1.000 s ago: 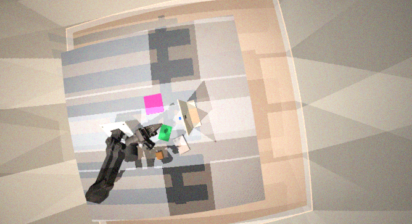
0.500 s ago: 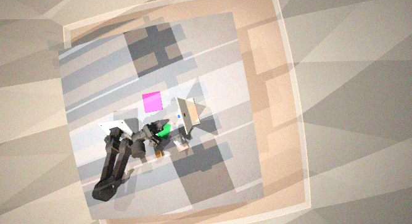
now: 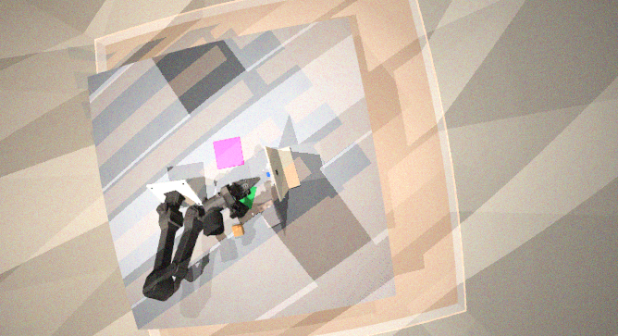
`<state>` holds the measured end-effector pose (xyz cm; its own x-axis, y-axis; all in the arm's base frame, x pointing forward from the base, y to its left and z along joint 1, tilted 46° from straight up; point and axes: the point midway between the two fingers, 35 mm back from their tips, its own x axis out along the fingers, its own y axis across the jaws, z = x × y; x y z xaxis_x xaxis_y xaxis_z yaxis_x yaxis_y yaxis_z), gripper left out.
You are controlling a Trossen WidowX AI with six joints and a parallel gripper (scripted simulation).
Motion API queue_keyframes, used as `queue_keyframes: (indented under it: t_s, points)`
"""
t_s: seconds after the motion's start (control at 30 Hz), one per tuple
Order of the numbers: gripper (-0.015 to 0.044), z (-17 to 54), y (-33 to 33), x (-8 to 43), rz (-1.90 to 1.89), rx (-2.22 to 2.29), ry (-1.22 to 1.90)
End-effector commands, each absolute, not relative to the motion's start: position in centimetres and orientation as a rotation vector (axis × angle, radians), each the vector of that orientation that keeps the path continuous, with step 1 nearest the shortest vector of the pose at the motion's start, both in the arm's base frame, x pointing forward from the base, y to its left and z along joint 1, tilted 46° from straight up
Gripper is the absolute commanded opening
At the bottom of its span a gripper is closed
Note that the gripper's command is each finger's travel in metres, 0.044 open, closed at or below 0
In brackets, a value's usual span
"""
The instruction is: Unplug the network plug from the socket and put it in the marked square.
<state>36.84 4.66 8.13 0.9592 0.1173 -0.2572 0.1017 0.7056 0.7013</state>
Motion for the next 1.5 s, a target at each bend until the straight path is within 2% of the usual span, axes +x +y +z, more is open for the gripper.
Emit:
queue_keyframes:
  t_s: [0.0,1.0,1.47]
  points:
    - [0.0156,7.6,4.5,37.5,0.002,0.785,0.307]
    - [0.0156,7.2,4.2,41.1,0.003,0.785,0.305]
    - [0.0063,7.2,4.2,41.1,0.003,0.785,0.305]
